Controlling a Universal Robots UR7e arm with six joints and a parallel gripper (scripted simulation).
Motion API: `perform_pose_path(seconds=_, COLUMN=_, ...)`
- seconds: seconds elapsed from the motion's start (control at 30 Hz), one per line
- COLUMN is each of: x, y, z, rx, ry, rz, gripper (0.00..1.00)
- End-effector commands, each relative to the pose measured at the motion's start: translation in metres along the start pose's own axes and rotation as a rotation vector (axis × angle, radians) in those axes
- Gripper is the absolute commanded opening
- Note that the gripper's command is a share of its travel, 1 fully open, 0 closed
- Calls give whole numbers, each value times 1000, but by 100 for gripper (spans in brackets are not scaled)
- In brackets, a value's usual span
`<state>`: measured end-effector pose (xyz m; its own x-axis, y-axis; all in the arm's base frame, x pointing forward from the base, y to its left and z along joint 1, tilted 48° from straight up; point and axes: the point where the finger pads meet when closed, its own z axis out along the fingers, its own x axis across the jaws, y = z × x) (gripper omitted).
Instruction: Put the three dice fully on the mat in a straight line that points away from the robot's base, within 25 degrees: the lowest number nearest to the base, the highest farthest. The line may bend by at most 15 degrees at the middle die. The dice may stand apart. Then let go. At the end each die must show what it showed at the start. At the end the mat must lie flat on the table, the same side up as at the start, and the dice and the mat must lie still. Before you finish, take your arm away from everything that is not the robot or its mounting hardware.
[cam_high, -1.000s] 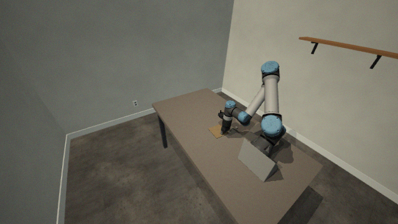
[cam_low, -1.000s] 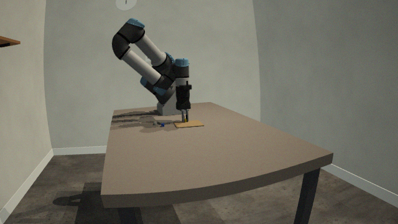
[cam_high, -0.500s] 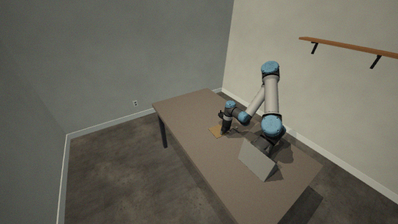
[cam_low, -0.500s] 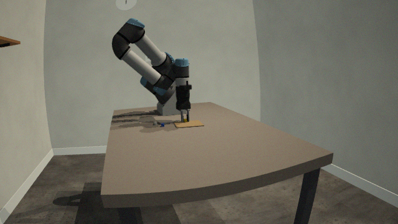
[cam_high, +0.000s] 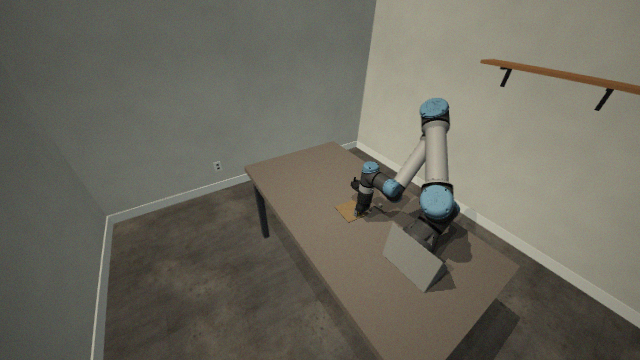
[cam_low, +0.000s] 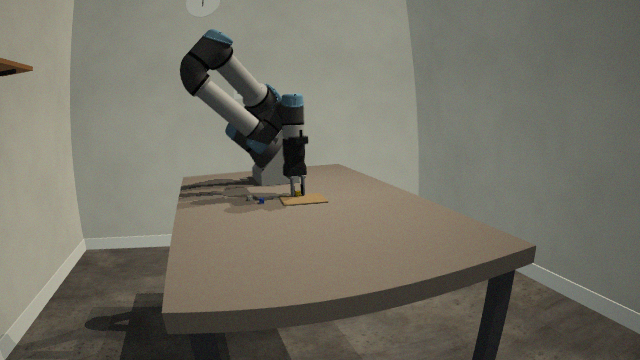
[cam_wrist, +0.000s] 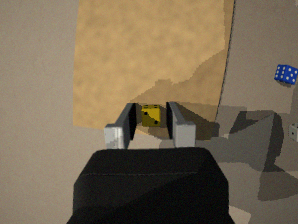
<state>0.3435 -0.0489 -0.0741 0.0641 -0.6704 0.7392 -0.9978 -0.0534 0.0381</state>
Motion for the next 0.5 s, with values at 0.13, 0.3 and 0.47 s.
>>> perform_pose_path(seconds=0.13, x=0, y=0, z=-4, rx=1, ry=0, rz=0, gripper=64)
perform_pose_path(seconds=0.3, x=0, y=0, z=-12, rx=1, ry=0, rz=0, gripper=64)
perform_pose_path(seconds=0.47, x=0, y=0, z=-18, rx=1, ry=0, rz=0, gripper=64)
